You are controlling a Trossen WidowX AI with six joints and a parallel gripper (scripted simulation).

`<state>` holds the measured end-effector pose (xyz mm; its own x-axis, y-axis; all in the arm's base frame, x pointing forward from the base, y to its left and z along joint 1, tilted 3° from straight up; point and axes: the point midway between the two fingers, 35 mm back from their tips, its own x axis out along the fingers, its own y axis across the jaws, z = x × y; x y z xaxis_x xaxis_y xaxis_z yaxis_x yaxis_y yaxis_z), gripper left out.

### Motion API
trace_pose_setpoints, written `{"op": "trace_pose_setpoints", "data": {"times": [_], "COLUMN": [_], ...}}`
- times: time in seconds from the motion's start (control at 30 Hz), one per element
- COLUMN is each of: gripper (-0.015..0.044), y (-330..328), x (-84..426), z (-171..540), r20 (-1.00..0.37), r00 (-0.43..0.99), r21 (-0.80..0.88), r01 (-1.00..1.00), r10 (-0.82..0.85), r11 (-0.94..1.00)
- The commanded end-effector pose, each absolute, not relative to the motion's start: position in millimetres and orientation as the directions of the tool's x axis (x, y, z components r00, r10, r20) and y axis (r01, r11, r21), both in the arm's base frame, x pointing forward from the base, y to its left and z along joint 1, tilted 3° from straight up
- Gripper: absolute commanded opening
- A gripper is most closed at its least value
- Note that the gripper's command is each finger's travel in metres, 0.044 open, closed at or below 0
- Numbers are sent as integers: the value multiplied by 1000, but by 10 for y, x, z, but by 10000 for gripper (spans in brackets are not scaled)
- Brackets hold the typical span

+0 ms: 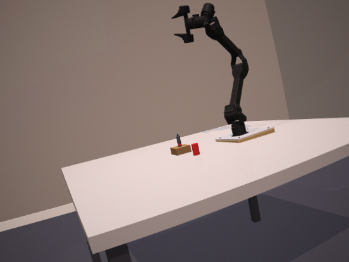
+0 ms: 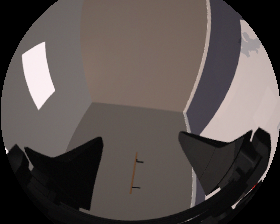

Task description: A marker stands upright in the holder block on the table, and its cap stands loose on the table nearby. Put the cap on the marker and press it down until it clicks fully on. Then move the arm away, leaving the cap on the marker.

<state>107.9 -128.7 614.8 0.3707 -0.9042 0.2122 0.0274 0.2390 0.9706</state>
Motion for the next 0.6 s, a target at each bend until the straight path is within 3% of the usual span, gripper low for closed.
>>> {"op": "trace_pose_setpoints", "data": {"times": [0.0, 0.17, 0.37, 0.57], "gripper": [374, 248, 248, 248], "y": [-1284, -1179, -938, -681], "x": [1091, 1490, 2297, 2999], "z": [6147, 6060, 5684, 5039], "r20": [213, 230, 173, -8], "r00": [373, 465, 652, 789], "r21": [970, 915, 691, 372], "r01": [32, 195, 454, 573], "r10": [-903, -855, -738, -615], "r11": [242, 352, 563, 731]}}
